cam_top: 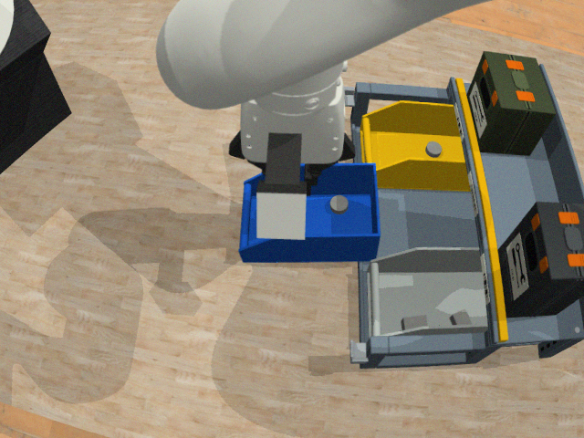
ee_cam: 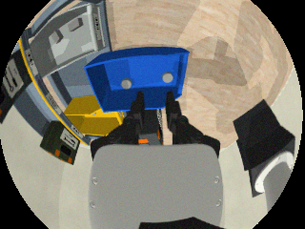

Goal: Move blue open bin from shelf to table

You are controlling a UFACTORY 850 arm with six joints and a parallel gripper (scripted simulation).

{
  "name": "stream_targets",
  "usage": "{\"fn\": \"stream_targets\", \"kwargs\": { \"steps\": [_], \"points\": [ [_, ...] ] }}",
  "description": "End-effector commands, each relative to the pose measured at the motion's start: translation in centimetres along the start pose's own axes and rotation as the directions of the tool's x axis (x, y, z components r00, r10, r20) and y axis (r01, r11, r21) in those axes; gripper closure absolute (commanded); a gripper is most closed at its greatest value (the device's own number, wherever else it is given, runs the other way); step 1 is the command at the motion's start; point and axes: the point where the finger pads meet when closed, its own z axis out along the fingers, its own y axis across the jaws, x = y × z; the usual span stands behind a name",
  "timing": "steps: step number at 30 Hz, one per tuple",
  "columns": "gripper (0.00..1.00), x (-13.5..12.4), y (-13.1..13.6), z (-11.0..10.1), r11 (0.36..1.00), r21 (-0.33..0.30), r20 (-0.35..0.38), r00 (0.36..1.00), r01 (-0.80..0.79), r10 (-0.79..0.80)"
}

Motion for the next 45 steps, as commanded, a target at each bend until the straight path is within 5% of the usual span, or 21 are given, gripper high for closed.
{"fn": "stream_targets", "kwargs": {
  "steps": [1, 11, 16, 28, 33, 45],
  "points": [
    [0.67, 0.1, -2.1, -0.6, 1.000, -0.003, -0.003, 1.000, 0.001, -0.001],
    [0.67, 0.1, -2.1, -0.6, 1.000, -0.003, -0.003, 1.000, 0.001, -0.001],
    [0.67, 0.2, -5.9, -1.6, 1.000, -0.003, -0.003, 1.000, 0.001, -0.001],
    [0.67, 0.2, -5.9, -1.6, 1.000, -0.003, -0.003, 1.000, 0.001, -0.001],
    [0.67, 0.3, -11.2, -3.1, 1.000, -0.002, -0.003, 1.000, 0.001, -0.001],
    [0.67, 0.3, -11.2, -3.1, 1.000, -0.002, -0.003, 1.000, 0.001, -0.001]
  ]
}}
